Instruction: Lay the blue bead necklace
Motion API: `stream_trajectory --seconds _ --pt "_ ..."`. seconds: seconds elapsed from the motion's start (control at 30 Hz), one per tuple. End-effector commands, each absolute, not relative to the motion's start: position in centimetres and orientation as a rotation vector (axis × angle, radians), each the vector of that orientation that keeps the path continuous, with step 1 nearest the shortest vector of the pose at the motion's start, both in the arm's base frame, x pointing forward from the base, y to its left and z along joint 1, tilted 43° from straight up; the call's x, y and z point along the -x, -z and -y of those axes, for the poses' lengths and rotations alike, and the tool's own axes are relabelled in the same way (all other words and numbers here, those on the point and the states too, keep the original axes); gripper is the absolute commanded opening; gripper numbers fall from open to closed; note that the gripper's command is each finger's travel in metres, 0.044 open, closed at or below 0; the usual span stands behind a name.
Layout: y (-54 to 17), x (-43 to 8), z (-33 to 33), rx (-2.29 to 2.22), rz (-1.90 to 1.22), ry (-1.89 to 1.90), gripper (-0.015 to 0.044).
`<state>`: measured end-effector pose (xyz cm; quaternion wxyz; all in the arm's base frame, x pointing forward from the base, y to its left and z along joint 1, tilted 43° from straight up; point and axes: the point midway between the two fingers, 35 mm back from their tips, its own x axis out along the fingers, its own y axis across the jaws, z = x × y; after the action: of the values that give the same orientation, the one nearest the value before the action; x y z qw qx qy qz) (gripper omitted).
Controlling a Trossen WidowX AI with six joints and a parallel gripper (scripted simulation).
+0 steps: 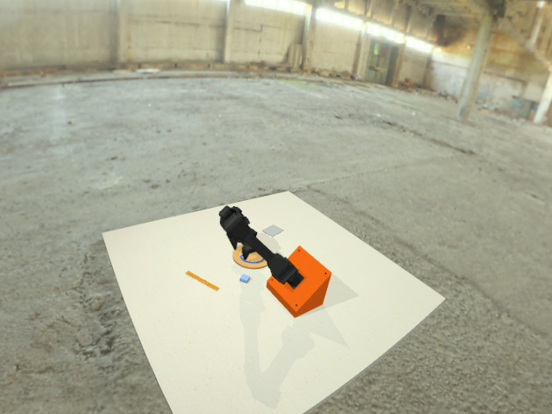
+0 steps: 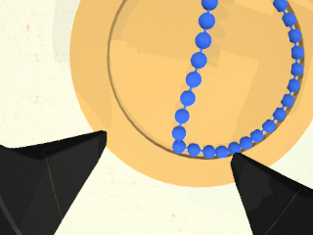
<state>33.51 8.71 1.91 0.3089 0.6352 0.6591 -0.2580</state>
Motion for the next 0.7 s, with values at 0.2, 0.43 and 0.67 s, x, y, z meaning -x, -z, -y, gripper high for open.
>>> stream_trajectory --seconds 0.2,0.43,0.67 --pt "-2.2 -33.5 -8.3 -1.666 -1.743 0.66 0.0387" --pt "-3.5 -33.3 -5.7 -1.587 -1.747 0.55 0.0204" --pt "-2.5 -33.3 -6.7 -1.588 -1.748 0.55 0.012"
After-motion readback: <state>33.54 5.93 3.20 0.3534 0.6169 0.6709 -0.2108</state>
